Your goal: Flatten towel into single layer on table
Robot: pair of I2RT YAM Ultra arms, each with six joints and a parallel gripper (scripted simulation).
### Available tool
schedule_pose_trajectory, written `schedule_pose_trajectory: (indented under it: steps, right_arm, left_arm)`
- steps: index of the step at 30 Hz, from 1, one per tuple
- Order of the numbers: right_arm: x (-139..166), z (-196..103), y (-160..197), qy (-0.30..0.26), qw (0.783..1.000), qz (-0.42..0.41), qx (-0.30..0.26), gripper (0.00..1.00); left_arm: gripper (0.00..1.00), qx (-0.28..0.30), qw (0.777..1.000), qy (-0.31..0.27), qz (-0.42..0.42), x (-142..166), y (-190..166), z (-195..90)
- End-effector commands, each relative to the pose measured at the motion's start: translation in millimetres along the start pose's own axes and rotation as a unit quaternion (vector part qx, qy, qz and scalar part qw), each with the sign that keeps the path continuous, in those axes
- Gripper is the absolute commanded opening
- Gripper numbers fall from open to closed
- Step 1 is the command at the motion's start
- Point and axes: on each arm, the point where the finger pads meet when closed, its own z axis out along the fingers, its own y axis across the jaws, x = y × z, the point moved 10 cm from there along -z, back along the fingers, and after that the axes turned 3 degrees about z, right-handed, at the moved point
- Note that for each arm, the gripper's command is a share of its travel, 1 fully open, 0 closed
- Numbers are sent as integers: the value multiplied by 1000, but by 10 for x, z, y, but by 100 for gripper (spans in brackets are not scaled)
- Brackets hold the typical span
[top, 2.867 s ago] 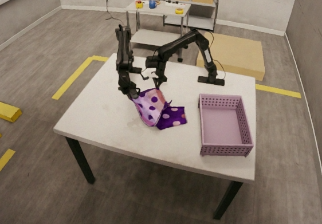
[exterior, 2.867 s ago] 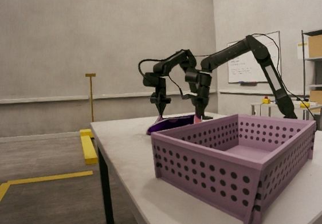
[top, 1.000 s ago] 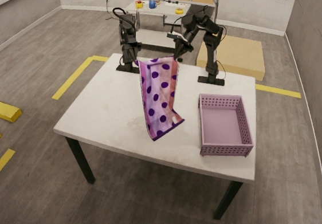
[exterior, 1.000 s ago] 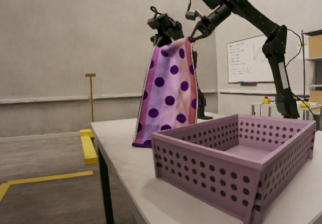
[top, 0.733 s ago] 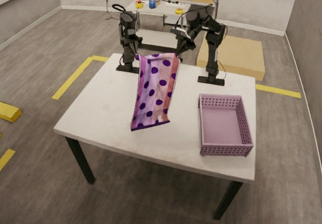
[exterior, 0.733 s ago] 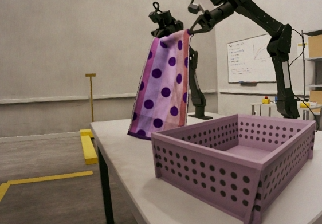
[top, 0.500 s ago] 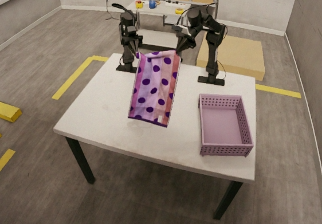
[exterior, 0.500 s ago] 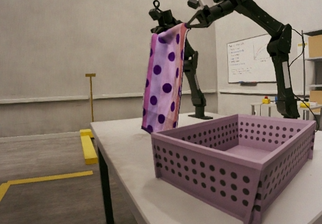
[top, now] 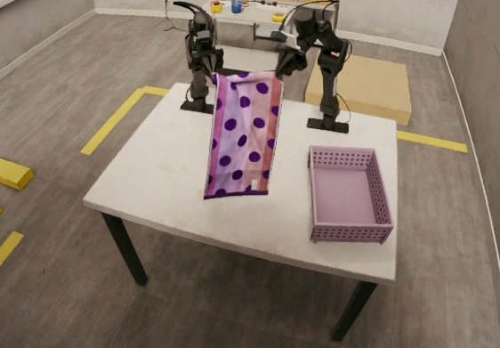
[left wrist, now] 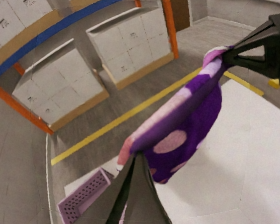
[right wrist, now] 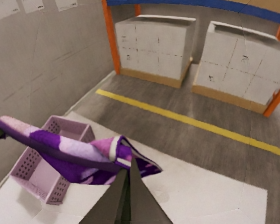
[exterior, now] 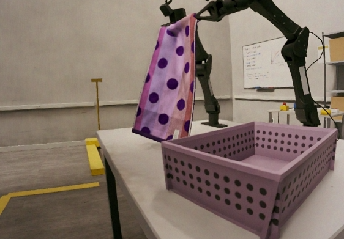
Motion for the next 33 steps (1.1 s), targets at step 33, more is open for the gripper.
schedule_pose_trajectory:
  steps: [33]
  right_arm:
    - [-84, 394, -329, -201, 979, 6, 33, 0]
  left_arm:
    - [0, -43, 996, -72, -13, -172, 279, 477]
